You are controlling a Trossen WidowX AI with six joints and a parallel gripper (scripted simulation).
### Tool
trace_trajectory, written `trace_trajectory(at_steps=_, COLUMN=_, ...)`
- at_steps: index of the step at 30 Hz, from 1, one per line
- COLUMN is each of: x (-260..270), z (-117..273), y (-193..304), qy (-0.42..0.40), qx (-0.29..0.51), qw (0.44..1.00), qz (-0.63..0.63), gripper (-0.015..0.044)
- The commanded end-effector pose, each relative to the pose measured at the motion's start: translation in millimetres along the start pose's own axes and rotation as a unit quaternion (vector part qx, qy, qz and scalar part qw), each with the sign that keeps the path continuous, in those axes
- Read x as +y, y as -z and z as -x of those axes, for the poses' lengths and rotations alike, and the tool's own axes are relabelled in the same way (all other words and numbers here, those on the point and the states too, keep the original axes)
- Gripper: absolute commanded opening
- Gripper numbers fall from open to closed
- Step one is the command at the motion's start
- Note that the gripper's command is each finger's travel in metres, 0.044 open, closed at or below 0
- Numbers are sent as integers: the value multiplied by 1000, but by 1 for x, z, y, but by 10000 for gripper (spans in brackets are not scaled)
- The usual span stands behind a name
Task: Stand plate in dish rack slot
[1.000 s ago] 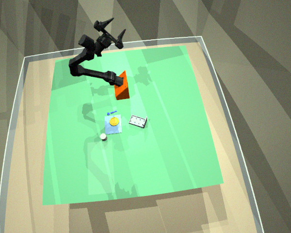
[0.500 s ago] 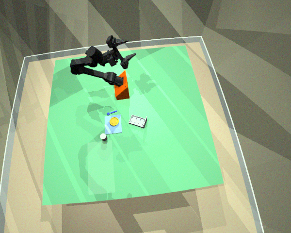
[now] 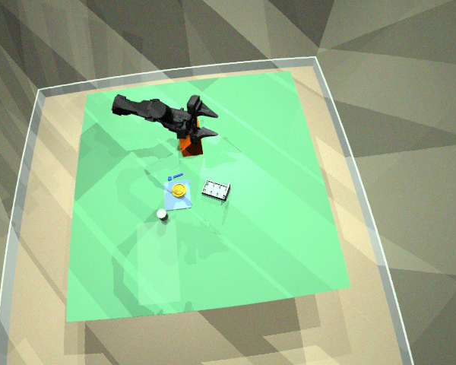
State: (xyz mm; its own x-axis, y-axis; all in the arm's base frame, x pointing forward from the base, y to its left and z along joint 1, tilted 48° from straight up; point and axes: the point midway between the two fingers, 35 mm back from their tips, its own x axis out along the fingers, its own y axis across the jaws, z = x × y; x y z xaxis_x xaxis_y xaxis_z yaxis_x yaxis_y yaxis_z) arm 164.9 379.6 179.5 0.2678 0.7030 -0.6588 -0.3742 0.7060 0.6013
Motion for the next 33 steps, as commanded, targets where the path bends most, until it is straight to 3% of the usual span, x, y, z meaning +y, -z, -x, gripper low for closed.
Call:
trace_trajectory(at_steps=1, x=-42, z=-9, y=-11, qy=70, qx=-12, qw=997, qz=5, gripper=400)
trace_trajectory(at_steps=17, x=-197, z=10, y=-50, qy=336, qx=-26, qw=941, qz=26, gripper=400)
trace_trajectory(at_steps=33, x=-324, z=76, y=-48, qy=554, qx=60, qw=829, qz=44, gripper=400)
